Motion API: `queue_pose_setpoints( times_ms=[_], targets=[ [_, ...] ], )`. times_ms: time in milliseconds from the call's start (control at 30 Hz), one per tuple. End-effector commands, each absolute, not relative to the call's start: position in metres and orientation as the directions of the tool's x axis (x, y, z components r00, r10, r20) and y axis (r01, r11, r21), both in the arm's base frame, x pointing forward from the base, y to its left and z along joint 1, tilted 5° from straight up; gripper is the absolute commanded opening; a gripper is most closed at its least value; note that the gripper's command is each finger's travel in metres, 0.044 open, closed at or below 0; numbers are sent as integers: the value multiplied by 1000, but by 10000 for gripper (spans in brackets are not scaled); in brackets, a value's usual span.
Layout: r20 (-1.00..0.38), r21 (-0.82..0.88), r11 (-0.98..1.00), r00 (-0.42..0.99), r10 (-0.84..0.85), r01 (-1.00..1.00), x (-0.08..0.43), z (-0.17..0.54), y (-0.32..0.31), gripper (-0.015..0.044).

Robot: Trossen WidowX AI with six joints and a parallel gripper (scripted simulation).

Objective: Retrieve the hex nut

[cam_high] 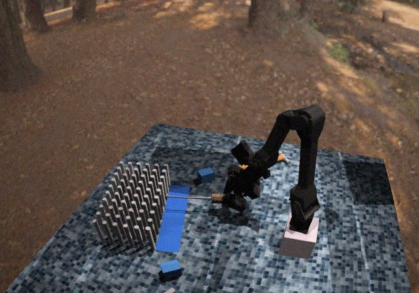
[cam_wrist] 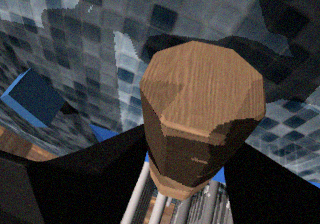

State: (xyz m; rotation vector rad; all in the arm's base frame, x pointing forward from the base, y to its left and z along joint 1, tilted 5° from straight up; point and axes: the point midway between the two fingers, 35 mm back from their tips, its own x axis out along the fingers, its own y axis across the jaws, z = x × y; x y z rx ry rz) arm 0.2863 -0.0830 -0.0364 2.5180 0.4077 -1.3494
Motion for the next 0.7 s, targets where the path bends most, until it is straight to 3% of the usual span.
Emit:
queue_pose_setpoints(
  times_ms=[0,667],
  targets=[
    [-841,89,-930,527,122,357,278,-53,-79,0],
    [-841,89,-930,528,123,358,288,-55,-74,0]
  ],
)
